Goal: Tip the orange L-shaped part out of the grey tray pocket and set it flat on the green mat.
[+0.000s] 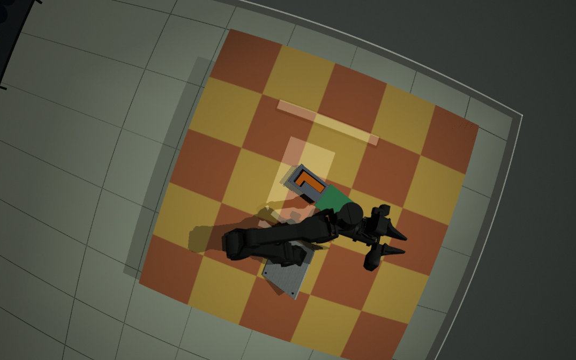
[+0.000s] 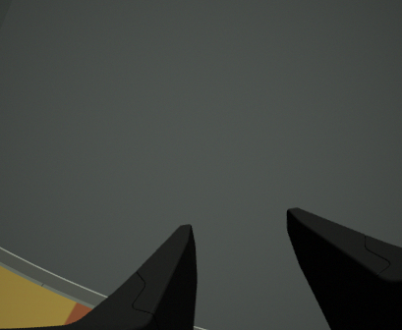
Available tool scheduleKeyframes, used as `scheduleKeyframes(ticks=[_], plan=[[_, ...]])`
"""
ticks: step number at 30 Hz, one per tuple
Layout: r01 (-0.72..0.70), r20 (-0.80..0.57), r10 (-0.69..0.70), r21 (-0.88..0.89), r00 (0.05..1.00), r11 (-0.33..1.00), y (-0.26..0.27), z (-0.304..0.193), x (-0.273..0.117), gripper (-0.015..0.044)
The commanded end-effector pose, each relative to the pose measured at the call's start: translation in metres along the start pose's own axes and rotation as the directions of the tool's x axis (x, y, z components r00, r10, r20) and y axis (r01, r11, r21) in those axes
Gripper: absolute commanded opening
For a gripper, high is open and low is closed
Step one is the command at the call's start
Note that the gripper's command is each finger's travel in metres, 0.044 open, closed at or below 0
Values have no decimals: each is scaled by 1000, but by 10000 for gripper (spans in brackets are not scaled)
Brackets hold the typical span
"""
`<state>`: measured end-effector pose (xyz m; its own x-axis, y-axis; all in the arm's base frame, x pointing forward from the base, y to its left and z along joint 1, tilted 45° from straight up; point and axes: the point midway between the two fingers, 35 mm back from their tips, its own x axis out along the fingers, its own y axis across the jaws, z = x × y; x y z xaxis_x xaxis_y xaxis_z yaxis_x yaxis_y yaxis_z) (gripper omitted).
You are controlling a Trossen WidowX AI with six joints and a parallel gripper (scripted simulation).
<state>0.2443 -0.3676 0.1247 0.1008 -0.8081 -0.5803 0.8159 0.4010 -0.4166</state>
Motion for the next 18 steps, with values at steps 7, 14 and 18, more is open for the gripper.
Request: scheduleKeyframes(ticks=[7, 14, 18], plan=[[-640, -315, 578, -147, 753, 754, 159, -45, -92, 180], [-892, -599, 703, -43, 383, 450, 216, -96, -196, 180], [-949, -729, 668, 85, 147, 302, 226, -122, -262, 180]])
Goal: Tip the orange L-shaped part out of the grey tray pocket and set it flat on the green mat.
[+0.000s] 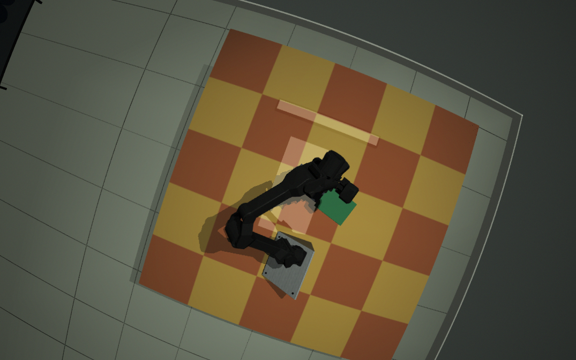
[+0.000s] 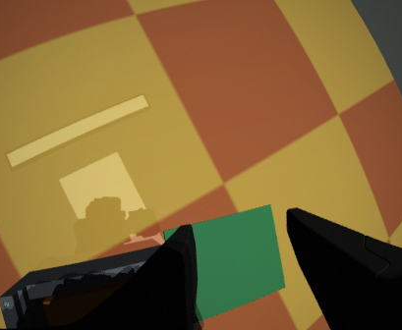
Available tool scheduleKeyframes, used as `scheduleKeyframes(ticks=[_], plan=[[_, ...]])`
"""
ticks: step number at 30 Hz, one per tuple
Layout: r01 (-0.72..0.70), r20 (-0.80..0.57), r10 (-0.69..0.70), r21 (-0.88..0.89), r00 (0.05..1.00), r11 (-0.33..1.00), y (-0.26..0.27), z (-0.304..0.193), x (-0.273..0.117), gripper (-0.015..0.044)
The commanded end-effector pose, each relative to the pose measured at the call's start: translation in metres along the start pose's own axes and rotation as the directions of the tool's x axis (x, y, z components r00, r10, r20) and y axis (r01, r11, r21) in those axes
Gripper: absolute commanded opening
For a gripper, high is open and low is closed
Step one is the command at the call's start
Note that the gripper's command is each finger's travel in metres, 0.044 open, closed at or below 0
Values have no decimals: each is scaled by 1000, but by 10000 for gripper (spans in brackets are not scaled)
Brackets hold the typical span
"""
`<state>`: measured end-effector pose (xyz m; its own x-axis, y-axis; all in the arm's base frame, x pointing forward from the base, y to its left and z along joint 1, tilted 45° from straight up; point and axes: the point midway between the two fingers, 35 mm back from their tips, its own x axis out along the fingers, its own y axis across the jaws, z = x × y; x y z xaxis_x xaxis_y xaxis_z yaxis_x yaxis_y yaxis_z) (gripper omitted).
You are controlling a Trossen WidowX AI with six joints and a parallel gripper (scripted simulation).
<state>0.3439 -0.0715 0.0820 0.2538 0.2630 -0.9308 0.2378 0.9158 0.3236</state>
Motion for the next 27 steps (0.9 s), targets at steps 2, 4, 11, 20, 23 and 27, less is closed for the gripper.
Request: scheduleKeyframes(ticks=[2, 4, 11, 20, 23, 27], plan=[[-267, -244, 268, 38, 932, 963, 88, -43, -6, 180], [-344, -330, 351, 81, 876, 936, 117, -59, -13, 180], [-383, -379, 396, 114, 836, 917, 135, -70, -19, 180], [-383, -378, 396, 113, 837, 917, 157, -89, 28, 180], [-386, -379, 399, 114, 835, 916, 164, -98, 42, 180], [-386, -379, 399, 114, 835, 916, 164, -98, 42, 180]])
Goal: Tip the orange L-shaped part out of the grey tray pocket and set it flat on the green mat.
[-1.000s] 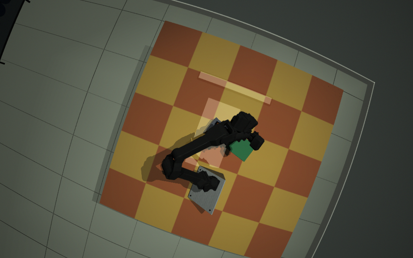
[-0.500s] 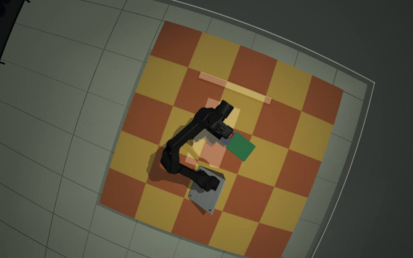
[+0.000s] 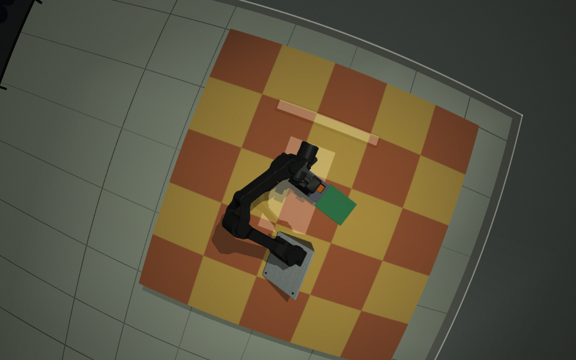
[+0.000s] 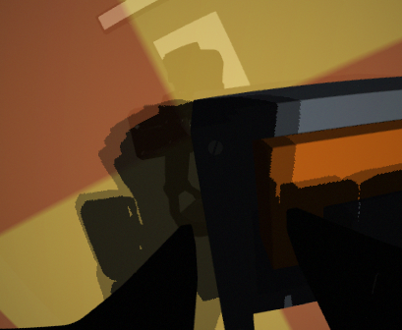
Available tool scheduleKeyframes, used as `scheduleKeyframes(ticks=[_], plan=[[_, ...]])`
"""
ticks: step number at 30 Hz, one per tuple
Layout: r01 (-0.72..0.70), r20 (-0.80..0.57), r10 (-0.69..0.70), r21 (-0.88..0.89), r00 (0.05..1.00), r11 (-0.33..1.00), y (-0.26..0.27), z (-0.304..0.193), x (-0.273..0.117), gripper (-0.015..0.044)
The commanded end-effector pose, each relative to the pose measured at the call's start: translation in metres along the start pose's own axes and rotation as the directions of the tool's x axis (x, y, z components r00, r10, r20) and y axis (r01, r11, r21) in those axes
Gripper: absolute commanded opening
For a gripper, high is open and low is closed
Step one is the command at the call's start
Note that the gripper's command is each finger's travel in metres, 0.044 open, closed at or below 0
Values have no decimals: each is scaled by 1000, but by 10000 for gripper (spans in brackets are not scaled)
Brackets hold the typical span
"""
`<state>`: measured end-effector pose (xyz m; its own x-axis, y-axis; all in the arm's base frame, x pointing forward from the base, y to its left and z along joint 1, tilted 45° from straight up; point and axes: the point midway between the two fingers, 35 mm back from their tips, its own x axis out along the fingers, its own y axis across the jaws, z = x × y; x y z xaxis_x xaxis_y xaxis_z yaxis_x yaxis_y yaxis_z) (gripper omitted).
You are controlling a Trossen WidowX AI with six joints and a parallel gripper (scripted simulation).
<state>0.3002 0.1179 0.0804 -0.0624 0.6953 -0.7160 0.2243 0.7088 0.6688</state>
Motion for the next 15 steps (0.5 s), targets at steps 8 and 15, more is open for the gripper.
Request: scheduleKeyframes(ticks=[8, 15], plan=[[-8, 12, 8, 2, 1000, 1000, 1, 2, 12, 180], [-9, 12, 9, 2, 1000, 1000, 1, 3, 24, 180]])
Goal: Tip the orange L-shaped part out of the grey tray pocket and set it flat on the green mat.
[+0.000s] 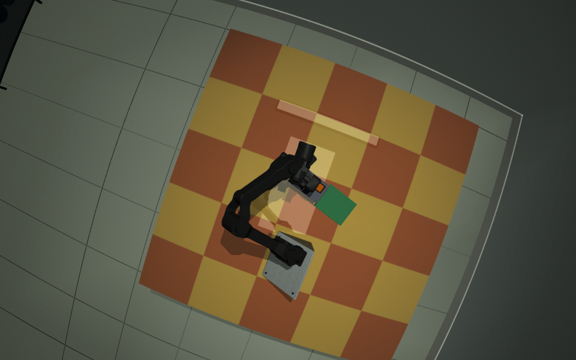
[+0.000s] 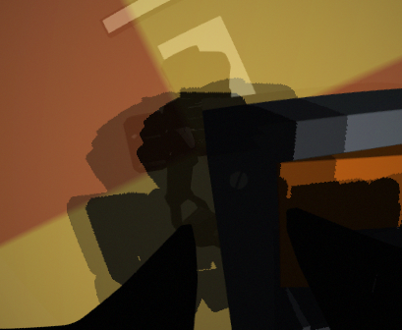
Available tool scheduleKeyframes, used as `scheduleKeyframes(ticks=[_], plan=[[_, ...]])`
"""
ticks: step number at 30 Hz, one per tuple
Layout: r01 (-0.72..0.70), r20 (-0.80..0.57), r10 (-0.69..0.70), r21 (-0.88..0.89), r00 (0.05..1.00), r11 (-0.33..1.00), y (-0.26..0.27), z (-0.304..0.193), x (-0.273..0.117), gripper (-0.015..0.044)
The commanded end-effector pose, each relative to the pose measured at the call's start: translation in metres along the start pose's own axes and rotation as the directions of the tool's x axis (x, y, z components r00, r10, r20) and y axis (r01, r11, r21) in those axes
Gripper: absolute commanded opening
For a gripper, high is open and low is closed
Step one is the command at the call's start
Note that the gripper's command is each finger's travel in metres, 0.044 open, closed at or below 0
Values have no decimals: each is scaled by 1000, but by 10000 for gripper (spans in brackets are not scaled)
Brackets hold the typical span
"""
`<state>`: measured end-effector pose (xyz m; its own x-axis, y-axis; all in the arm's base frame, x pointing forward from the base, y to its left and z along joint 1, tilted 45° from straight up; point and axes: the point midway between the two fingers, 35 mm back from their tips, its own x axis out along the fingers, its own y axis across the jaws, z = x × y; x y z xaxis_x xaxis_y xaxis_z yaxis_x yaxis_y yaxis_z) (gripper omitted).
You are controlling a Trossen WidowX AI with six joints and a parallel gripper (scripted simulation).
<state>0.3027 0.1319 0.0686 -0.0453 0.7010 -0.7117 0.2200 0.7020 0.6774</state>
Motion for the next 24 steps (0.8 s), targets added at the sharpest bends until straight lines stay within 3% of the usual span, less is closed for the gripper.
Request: scheduleKeyframes(ticks=[1, 24], plan=[[2, -3, -2, 7, 1000, 1000, -1, -1, 8, 180], [-3, -2, 3, 1, 1000, 1000, 3, -1, 16, 180]])
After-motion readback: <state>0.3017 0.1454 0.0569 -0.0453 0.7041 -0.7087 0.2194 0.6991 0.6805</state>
